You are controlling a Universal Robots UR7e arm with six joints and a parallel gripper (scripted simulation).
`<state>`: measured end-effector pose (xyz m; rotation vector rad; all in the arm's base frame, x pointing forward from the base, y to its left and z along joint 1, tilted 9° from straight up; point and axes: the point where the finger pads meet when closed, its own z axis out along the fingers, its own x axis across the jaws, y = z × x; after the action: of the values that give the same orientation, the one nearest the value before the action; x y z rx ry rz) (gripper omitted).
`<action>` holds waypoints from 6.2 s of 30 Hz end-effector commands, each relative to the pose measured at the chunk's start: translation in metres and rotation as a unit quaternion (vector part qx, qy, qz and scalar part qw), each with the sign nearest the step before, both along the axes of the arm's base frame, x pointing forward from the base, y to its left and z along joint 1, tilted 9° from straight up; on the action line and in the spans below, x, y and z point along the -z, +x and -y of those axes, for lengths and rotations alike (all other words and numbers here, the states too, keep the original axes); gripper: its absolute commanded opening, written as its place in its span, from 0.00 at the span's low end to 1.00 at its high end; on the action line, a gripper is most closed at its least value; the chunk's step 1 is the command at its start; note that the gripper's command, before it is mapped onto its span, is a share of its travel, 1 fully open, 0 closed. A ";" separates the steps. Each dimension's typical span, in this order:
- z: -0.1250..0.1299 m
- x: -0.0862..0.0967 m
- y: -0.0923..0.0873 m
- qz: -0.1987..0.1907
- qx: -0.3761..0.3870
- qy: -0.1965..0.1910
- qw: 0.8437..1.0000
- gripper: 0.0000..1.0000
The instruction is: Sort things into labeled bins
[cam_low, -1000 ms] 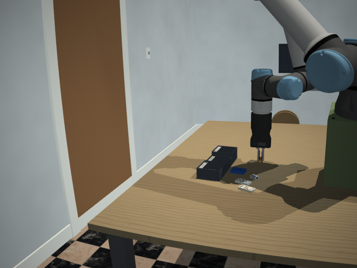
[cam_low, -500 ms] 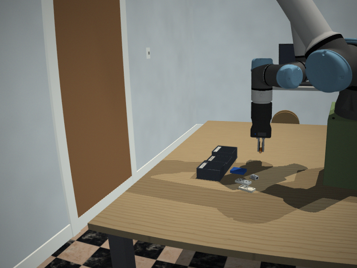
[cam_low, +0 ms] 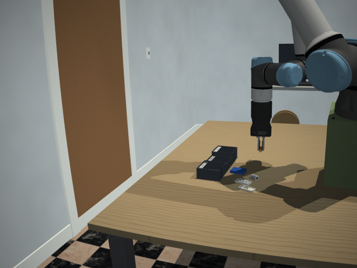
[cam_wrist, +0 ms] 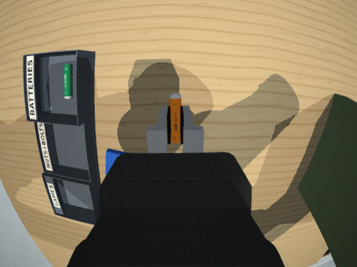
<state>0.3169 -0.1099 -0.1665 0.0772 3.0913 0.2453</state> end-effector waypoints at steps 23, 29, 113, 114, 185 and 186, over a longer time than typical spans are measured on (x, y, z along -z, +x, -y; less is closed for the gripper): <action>0.021 -0.006 0.070 -0.007 0.049 0.002 0.999 0.24; 0.031 -0.006 0.105 -0.007 0.049 0.002 0.999 0.24; 0.034 0.033 0.138 -0.007 0.049 0.002 0.999 0.54; 0.034 0.032 0.138 -0.007 0.049 0.002 0.999 0.54; -0.200 -0.041 0.045 0.067 -0.439 -0.018 0.896 0.79; -0.208 -0.042 0.042 0.069 -0.452 -0.019 0.889 0.79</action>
<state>0.3707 0.0622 -0.1317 -1.1481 2.8225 0.2068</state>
